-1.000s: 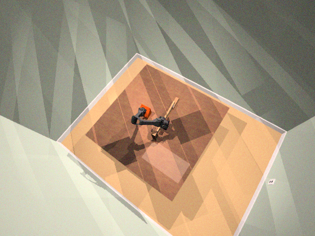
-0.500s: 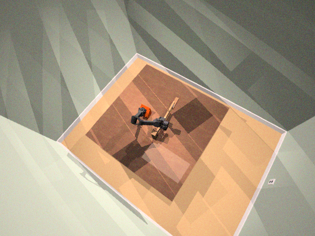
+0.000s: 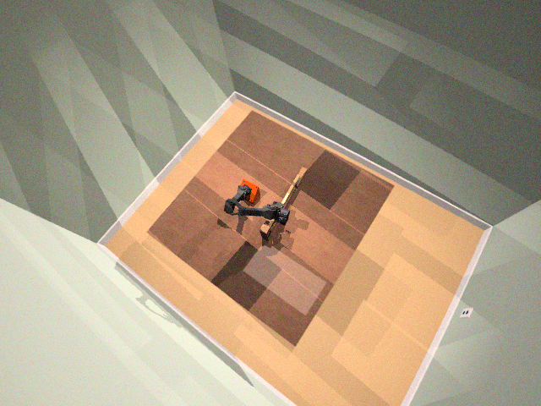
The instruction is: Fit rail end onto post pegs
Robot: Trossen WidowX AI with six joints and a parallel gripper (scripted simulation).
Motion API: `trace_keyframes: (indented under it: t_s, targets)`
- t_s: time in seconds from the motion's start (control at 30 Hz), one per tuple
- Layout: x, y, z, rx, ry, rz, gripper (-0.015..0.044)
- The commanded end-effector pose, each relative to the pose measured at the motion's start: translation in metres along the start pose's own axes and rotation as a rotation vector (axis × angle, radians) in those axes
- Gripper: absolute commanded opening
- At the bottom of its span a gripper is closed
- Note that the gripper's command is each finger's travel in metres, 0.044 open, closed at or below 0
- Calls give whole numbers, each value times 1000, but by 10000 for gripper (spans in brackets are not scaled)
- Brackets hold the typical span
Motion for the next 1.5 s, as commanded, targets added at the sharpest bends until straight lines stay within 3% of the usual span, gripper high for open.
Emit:
trace_keyframes:
  t_s: [0.0, 1.47]
  targets:
    - [-2, 2, 0, -1, 5, 1, 0]
    - [-2, 16, 4, -1, 5, 2, 0]
Point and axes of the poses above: the point midway between the two fingers, 35 mm back from their tips, its own x axis out along the fingers, its own z axis across the jaws, y = z × x, the point moved 3 cm from there along -x, back along the fingers, and after that the axes turned 15 degrees about -x, right-handed, at the moved point
